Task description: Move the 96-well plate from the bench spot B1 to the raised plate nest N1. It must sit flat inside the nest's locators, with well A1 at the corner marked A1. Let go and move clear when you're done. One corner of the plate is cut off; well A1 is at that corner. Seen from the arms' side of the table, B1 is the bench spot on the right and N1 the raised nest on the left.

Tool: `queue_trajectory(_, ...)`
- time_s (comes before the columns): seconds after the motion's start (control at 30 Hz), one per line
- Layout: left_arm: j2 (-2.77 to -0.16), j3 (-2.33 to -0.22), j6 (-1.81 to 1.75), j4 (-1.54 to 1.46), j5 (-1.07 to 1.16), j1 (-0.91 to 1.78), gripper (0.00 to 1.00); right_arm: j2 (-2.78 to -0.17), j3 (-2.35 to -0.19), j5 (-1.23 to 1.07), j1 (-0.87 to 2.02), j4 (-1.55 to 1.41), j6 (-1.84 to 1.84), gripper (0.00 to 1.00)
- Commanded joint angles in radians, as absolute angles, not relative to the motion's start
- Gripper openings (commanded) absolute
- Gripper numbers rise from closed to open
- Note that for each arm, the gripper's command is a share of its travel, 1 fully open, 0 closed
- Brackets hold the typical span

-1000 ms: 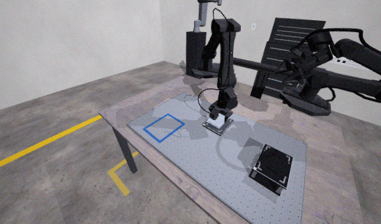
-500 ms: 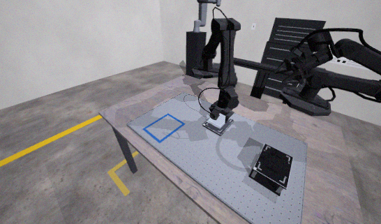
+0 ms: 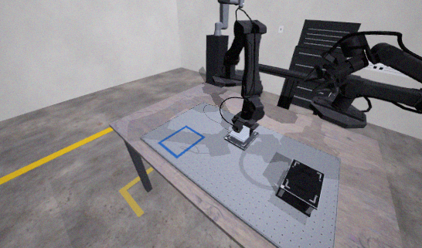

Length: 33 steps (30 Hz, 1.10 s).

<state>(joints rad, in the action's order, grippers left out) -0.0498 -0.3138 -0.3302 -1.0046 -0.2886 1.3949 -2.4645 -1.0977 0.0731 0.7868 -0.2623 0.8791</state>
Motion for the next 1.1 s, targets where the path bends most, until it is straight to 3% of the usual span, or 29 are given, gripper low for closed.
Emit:
queue_trajectory(0.0,-0.039,-0.319,-0.337,-1.017,-0.297,1.405,1.00,-2.469,-1.116,0.078,0.787,-0.236,0.878,0.82)
queue_trajectory(0.5,-0.039,-0.319,-0.337,-1.017,-0.297,1.405,1.00,-2.553,-1.135,0.075,0.774,-0.158,0.867,0.82)
queue_trajectory(1.07,-0.039,-0.319,-0.337,-1.017,-0.297,1.405,1.00,-2.453,-1.085,0.068,0.786,-0.271,0.890,0.82)
